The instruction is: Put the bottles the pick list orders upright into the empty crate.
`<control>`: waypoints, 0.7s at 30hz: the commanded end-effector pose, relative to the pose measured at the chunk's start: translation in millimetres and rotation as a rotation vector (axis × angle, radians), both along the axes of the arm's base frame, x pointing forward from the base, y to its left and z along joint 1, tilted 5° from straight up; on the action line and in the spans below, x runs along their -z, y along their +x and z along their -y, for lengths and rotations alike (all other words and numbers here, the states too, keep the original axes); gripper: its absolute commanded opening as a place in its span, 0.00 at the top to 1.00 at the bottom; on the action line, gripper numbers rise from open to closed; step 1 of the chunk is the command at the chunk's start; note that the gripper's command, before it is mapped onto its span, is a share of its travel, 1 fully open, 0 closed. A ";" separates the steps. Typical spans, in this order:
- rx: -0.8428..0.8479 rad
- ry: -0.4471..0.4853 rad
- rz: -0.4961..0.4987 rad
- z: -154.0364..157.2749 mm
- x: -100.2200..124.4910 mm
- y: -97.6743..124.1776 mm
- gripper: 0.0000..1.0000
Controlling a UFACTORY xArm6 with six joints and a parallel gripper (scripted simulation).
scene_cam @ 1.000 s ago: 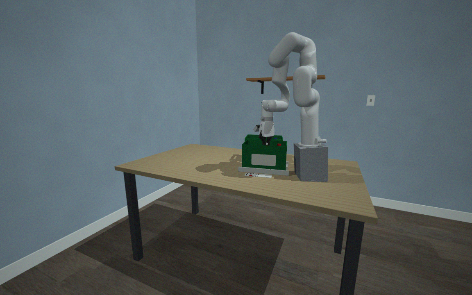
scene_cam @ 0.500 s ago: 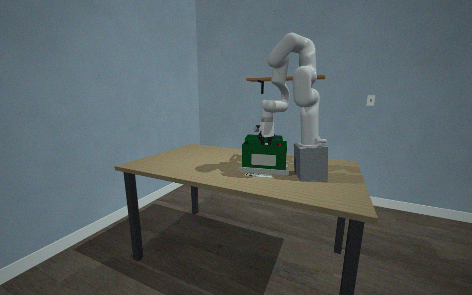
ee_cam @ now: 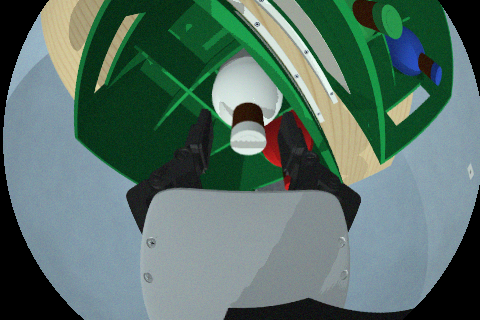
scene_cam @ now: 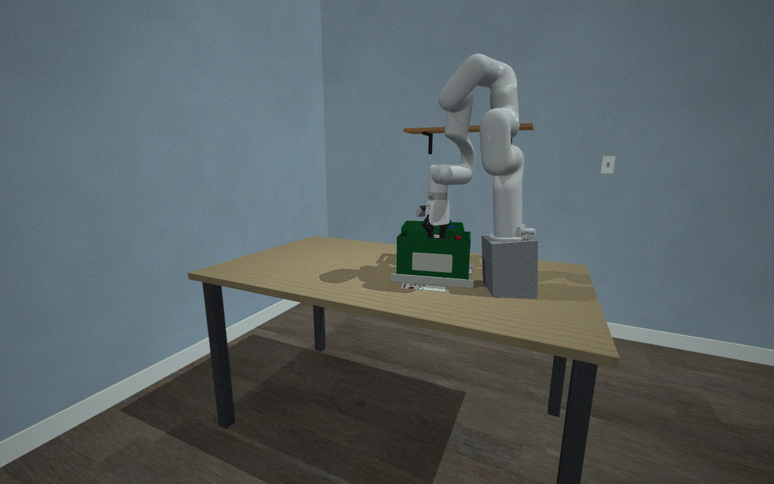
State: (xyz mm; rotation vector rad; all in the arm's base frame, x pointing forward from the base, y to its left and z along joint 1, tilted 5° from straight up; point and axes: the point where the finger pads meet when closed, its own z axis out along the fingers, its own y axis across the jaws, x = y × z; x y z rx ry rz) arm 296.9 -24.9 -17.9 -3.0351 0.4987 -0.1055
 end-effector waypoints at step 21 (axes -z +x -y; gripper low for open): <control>0.000 0.000 0.003 1.3 -21.8 -0.6 0.35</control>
